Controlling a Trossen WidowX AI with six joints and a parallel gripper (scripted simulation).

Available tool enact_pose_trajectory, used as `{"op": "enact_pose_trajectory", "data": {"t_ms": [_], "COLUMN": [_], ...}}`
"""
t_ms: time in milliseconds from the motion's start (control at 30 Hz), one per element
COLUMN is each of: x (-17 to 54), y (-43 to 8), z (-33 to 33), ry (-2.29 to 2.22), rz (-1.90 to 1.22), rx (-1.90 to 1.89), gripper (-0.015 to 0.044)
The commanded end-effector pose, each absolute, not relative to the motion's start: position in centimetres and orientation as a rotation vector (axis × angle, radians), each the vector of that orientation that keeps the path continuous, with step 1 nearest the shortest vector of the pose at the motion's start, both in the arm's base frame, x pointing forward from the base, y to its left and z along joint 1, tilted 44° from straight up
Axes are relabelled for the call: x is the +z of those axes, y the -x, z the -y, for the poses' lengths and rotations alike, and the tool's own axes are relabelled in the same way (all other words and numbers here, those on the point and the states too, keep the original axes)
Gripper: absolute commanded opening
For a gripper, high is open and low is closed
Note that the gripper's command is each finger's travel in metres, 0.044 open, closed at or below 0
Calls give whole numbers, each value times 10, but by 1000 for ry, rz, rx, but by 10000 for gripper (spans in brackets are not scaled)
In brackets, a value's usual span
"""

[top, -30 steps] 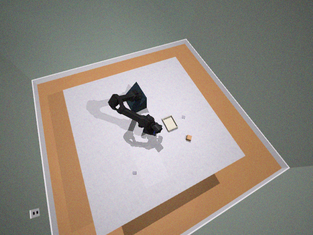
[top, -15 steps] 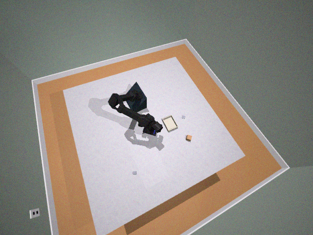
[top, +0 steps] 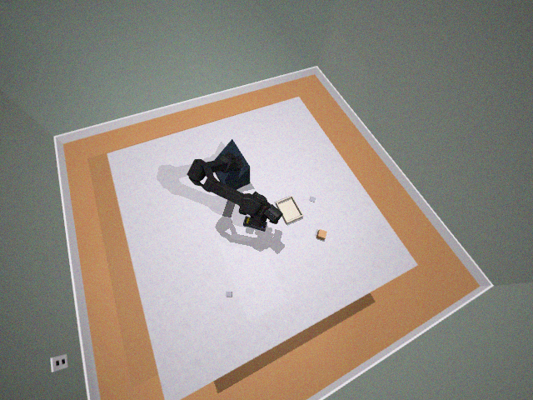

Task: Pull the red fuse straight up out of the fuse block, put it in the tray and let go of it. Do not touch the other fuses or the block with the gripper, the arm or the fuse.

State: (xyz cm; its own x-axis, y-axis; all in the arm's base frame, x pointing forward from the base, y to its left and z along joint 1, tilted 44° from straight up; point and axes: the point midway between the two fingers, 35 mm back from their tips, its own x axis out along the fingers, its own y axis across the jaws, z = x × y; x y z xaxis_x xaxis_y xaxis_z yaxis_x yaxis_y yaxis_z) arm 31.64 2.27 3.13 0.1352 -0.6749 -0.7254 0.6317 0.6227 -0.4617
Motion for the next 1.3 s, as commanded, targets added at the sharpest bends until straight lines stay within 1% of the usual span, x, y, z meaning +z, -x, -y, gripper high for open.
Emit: {"op": "enact_pose_trajectory", "data": {"t_ms": [0, 467, 933, 1267], "x": [18, -33, -92, -102], "y": [-320, -323, -307, -306], "z": [-41, -100, -154, -155], "ry": [46, 40, 44, 45], "rz": [-1087, -1093, -1086, -1085], "rx": [-941, -935, -943, -945], "gripper": [0, 0, 0, 0]}}
